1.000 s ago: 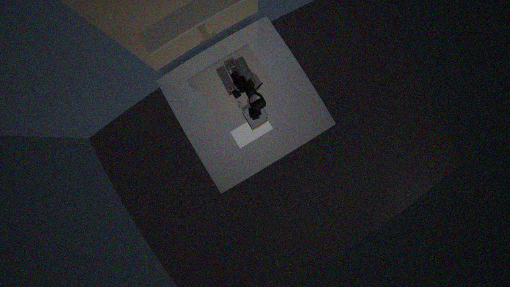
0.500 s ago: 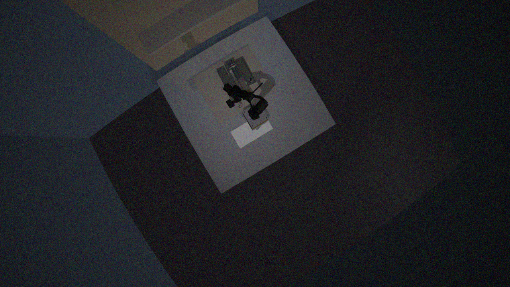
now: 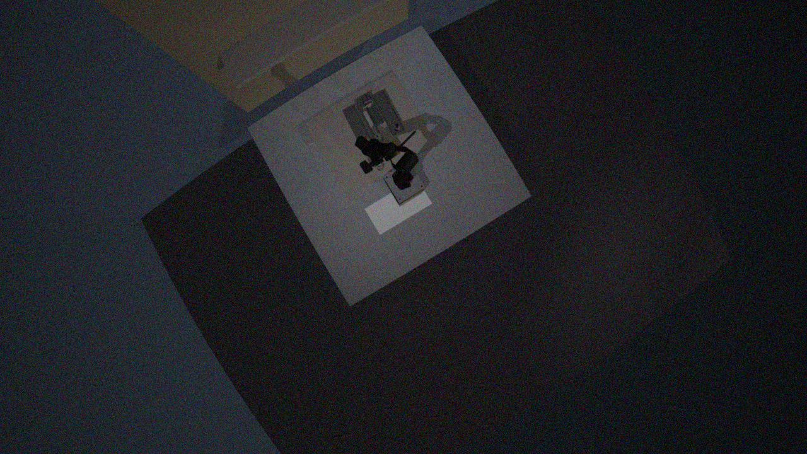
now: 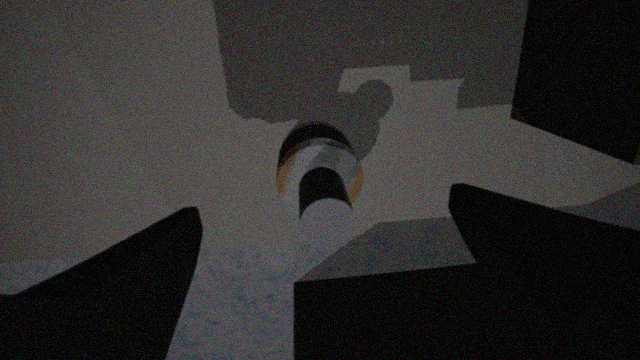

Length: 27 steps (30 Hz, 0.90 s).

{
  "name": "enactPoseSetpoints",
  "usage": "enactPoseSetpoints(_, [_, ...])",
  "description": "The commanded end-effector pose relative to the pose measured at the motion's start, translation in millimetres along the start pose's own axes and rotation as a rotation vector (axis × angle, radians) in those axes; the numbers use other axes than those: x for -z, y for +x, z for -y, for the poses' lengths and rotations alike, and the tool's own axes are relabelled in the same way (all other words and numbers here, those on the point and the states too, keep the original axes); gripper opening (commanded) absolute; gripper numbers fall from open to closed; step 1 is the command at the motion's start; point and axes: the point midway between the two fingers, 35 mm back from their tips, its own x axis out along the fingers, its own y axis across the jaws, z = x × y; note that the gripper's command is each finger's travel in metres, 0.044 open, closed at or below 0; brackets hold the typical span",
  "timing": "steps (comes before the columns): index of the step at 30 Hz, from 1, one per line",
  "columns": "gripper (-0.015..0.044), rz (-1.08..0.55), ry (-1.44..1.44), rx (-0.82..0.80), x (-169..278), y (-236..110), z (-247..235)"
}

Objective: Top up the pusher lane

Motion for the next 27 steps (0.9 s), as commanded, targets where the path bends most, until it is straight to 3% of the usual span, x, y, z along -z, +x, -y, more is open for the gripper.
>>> enactPoseSetpoints(1, [0.044, -0.008, 0.005, -0.002, 1, 6, 0])
enactPoseSetpoints(22, [0.044, -0.008, 0.005, -0.002, 2, 36, 0])
enactPoseSetpoints(27, [0.0309, -0.008, 0.005, -0.002, 2, 36, 0])
